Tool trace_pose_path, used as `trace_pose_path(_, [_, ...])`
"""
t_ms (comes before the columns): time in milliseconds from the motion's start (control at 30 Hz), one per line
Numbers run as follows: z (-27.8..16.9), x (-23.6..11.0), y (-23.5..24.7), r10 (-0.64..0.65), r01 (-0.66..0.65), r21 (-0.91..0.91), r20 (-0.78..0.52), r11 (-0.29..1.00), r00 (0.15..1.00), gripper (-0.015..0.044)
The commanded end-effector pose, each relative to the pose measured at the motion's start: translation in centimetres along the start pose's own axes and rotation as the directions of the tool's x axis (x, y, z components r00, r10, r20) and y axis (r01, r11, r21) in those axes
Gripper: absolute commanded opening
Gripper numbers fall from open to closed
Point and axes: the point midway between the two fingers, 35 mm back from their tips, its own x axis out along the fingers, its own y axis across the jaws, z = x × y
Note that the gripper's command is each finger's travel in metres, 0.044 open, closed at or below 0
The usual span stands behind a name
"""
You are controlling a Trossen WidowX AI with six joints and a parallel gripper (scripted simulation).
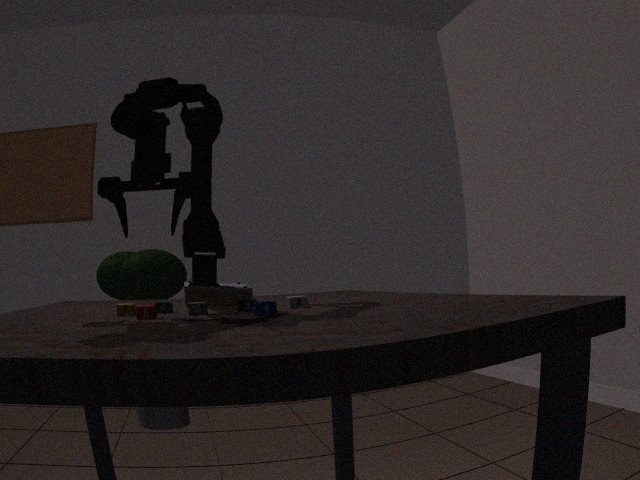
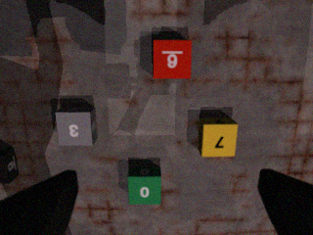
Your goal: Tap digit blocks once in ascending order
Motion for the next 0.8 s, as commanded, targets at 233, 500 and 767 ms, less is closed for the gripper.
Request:
trace_pose_path(233, [-7.5, 0.8, 2.4, 0.005, -0.005, -0.002, -0.003, 1.000, 1.000, 0.0400])
trace_pose_path(500, [-7.4, 8.1, 2.4, 0.006, -0.006, -0.002, -0.002, 1.000, 1.000, 0.0216])
trace_pose_path(767, [-7.5, 8.9, 2.5, 0.006, -0.006, -0.002, -0.003, 1.000, 1.000, 0.0020])
